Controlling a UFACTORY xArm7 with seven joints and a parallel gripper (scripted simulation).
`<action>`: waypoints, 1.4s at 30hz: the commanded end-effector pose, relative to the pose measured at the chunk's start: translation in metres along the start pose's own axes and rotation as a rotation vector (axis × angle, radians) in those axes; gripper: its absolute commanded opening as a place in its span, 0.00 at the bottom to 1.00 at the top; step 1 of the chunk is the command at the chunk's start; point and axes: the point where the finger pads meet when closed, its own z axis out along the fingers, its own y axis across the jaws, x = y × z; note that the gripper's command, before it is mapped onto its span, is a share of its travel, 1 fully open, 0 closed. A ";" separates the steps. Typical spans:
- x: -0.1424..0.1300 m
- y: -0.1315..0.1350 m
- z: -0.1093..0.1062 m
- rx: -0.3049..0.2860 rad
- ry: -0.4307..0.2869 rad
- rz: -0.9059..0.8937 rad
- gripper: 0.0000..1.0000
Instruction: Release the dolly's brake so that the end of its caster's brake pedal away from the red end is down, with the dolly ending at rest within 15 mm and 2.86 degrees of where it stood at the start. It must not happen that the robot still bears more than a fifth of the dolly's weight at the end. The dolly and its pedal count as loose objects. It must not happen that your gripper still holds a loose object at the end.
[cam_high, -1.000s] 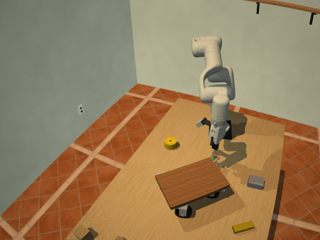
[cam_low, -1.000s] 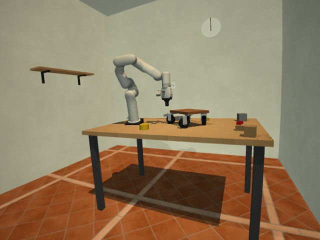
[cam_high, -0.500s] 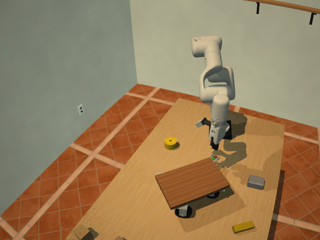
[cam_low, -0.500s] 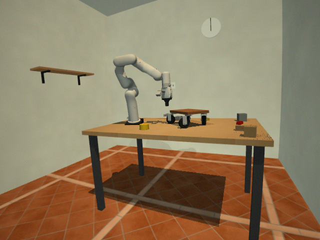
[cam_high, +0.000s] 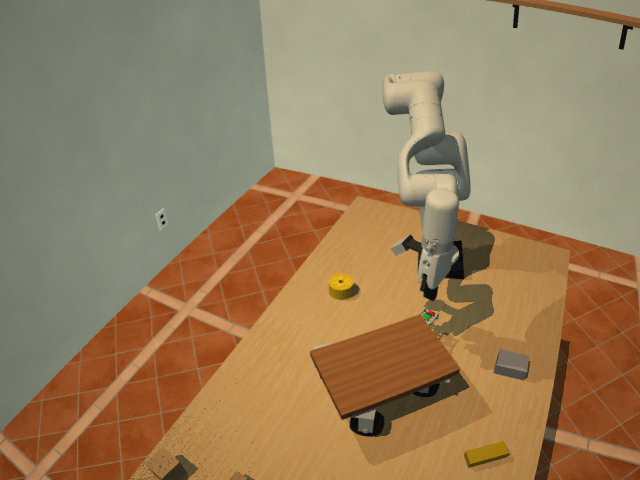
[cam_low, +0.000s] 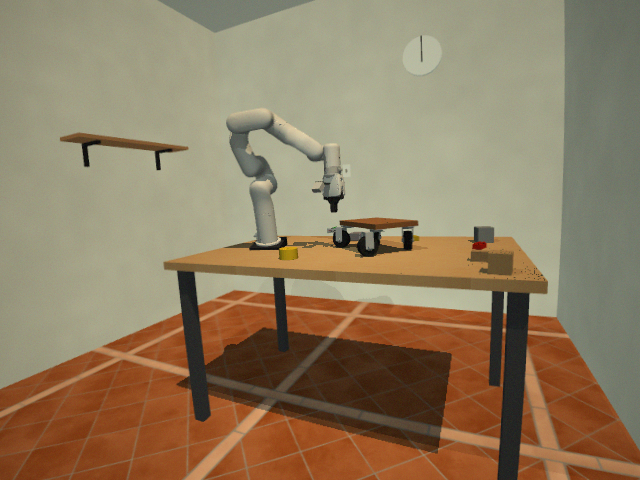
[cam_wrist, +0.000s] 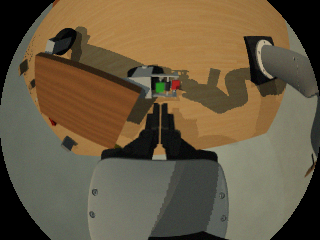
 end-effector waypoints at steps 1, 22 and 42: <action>-0.001 -0.001 0.000 0.003 -0.002 0.000 0.00; -0.001 -0.001 0.024 0.003 -0.002 0.000 0.00; -0.001 -0.001 0.056 0.003 -0.002 0.000 0.00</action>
